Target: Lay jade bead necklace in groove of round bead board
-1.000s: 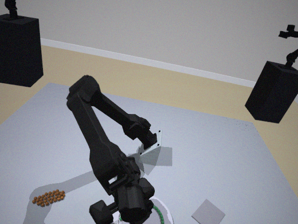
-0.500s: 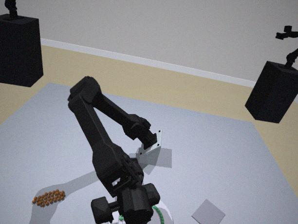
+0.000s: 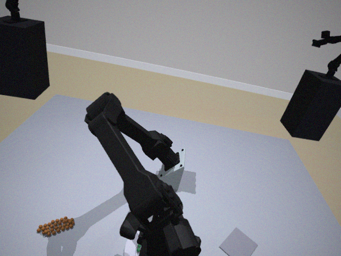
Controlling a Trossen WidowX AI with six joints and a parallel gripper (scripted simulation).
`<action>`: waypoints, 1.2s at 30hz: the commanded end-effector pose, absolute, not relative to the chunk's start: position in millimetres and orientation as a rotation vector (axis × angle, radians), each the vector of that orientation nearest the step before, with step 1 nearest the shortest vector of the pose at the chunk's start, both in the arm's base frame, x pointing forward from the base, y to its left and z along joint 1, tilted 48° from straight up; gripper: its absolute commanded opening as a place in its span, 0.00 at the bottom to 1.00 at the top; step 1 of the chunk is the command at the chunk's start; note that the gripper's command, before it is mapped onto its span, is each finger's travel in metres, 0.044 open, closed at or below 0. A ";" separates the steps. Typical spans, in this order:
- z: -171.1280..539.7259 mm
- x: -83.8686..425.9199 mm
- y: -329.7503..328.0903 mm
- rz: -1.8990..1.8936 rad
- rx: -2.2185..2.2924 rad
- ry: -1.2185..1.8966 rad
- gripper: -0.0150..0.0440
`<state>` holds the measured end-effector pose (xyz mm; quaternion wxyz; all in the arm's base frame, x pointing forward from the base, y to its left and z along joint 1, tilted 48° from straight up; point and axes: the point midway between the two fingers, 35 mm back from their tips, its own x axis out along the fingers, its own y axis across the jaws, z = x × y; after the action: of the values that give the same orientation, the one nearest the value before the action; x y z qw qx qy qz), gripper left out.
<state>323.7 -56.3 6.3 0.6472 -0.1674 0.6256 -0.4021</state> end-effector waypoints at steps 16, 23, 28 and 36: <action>-30.8 345.9 3.2 -1.530 0.467 0.720 0.46; -30.8 345.9 3.2 -1.530 0.467 0.720 0.46; -33.8 345.6 0.1 -1.530 0.467 0.720 0.46; -37.6 346.4 -4.1 -1.527 0.475 0.718 0.46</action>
<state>345.6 -6.2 -37.8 0.6371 0.2078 0.3150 -0.6720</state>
